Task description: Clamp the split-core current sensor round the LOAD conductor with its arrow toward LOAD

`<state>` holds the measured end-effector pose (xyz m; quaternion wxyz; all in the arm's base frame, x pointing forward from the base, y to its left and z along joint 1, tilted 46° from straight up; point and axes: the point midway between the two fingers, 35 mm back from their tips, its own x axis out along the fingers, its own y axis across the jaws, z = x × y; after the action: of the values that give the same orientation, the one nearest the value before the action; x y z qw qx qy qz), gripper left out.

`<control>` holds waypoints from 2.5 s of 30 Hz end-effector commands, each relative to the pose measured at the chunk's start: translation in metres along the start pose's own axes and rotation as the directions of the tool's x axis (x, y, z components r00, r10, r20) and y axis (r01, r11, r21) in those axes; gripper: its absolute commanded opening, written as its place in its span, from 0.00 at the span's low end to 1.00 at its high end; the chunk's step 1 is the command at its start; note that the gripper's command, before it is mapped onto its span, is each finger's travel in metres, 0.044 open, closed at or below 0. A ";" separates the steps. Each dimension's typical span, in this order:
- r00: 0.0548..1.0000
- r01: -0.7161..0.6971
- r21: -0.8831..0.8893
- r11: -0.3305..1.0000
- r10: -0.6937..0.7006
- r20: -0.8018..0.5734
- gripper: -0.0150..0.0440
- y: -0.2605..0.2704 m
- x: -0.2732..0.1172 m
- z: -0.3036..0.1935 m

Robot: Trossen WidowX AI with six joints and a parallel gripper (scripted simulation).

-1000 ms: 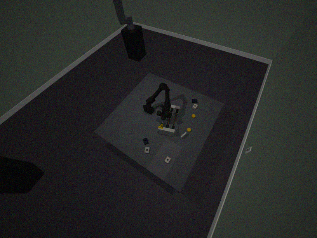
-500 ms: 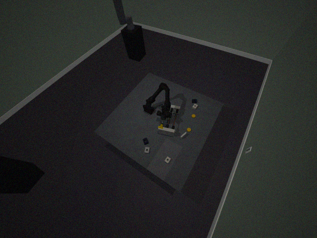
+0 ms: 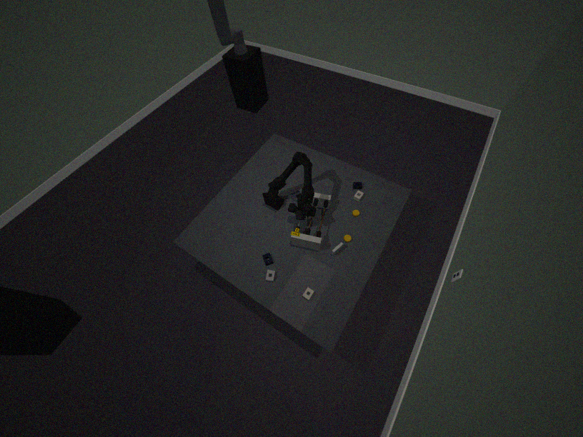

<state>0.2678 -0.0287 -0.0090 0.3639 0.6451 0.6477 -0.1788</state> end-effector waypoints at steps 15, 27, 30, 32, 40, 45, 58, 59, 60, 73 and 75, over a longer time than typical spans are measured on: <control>1.000 -0.002 0.005 1.000 0.002 -0.004 0.25 0.000 -0.015 0.000; 1.000 0.002 0.009 1.000 -0.002 -0.010 0.25 -0.001 -0.012 -0.001; 1.000 0.002 0.009 1.000 -0.002 -0.010 0.25 -0.001 -0.012 -0.001; 1.000 0.002 0.009 1.000 -0.002 -0.010 0.34 -0.001 -0.012 -0.001; 1.000 0.002 0.009 1.000 -0.002 -0.010 0.70 -0.001 -0.012 -0.001; 1.000 0.002 0.009 1.000 -0.002 -0.010 0.92 -0.001 -0.012 -0.001; 1.000 0.001 0.009 1.000 -0.001 -0.010 0.51 -0.001 -0.012 -0.001; 1.000 0.001 0.009 1.000 -0.001 -0.010 0.48 -0.001 -0.012 -0.001; 1.000 0.001 0.009 1.000 -0.001 -0.010 0.47 -0.001 -0.012 -0.001; 1.000 0.001 0.008 1.000 0.000 -0.009 0.25 -0.001 -0.014 -0.001; 1.000 0.000 0.007 1.000 0.000 -0.007 0.25 -0.001 -0.016 -0.001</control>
<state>0.2647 -0.0368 0.0004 0.3564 0.6475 0.6493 -0.1791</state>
